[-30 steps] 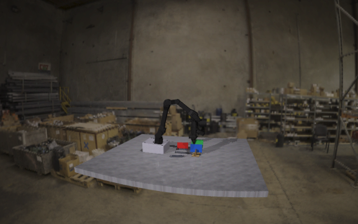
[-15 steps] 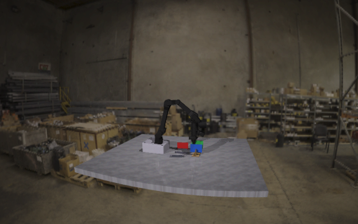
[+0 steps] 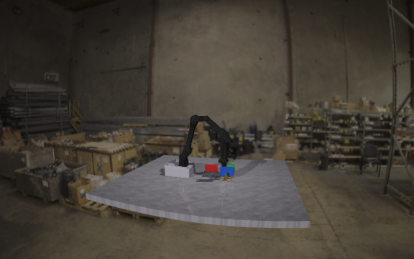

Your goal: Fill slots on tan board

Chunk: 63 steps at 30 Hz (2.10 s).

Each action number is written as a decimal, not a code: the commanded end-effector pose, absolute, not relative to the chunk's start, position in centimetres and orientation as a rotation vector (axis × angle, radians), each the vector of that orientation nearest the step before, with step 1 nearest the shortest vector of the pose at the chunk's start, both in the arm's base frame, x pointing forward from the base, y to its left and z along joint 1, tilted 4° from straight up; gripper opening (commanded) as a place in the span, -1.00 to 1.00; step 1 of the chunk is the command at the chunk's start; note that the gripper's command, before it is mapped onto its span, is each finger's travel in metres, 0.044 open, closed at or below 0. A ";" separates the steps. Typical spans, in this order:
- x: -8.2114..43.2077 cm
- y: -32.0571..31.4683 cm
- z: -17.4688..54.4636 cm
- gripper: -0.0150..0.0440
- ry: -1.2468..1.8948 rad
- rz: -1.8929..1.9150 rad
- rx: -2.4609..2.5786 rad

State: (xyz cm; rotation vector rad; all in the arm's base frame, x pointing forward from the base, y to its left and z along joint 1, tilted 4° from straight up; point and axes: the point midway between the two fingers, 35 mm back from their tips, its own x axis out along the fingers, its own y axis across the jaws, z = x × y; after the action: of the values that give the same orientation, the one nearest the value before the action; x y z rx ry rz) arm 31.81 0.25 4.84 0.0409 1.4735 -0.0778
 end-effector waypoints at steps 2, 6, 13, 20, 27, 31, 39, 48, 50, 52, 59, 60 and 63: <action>31.9 0.2 4.4 -0.49 1.473 -0.078 0.036; 31.9 0.2 4.2 -0.49 1.473 -0.078 0.036; 31.9 0.2 3.8 -0.49 1.473 -0.078 0.036; 31.9 0.2 3.8 -0.47 1.474 -0.078 0.041; 31.9 0.2 3.8 -0.31 1.474 -0.078 0.041; 31.9 0.2 3.8 0.04 1.474 -0.078 0.041; 31.9 0.2 3.8 0.07 1.474 -0.078 0.041; 31.2 0.5 11.4 0.07 1.473 -0.078 0.036; 31.2 0.5 11.4 0.07 1.473 -0.078 0.036; 31.5 0.5 11.4 0.07 1.473 -0.078 0.036; 30.5 2.5 13.1 0.13 1.433 -0.056 0.026; 29.3 3.7 13.3 0.13 1.439 -0.044 0.016; 26.5 6.0 13.6 0.13 1.452 -0.019 -0.006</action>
State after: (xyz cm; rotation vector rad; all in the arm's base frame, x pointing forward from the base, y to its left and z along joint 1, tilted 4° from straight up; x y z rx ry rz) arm 29.34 3.60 13.08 0.0203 1.4446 -0.0471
